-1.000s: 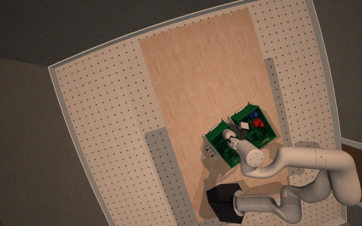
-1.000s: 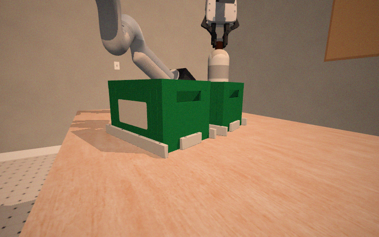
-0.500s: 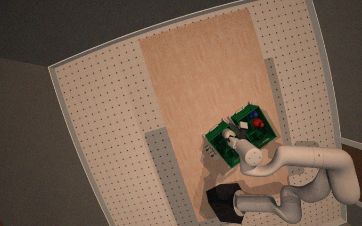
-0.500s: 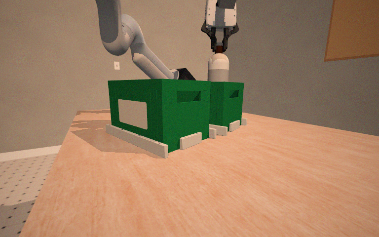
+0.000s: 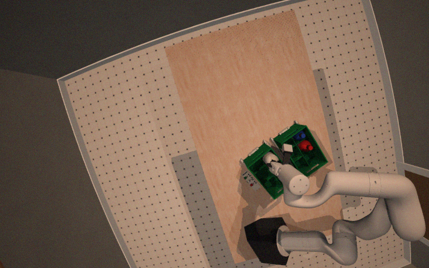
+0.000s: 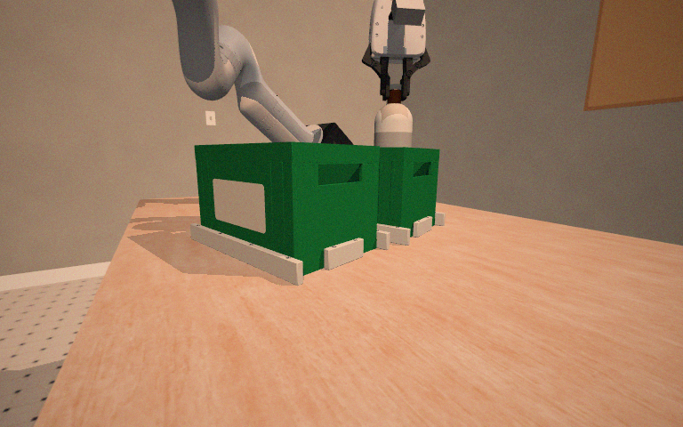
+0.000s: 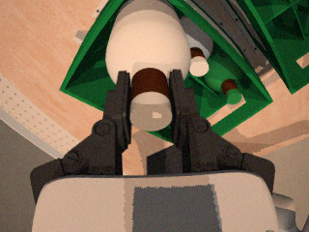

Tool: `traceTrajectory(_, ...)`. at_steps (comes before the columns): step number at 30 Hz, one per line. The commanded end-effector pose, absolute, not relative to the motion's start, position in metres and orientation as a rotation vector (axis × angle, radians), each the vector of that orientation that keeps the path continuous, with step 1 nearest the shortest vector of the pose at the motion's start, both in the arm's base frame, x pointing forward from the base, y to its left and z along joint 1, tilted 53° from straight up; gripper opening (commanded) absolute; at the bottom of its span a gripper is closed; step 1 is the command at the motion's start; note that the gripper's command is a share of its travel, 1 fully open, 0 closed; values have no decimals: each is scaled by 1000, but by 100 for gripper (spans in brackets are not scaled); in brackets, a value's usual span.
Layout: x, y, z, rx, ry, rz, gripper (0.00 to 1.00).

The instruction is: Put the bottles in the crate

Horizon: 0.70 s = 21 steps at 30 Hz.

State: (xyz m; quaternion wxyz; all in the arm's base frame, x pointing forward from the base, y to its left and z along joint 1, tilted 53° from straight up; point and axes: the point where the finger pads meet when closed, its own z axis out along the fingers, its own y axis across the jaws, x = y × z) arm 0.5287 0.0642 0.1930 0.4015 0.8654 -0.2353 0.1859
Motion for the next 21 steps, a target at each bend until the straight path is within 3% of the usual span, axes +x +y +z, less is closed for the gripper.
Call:
traceTrajectory(1,530,61,190,2188,-595,472,0)
traceTrajectory(21,532,48,181,2188,-595,472,0)
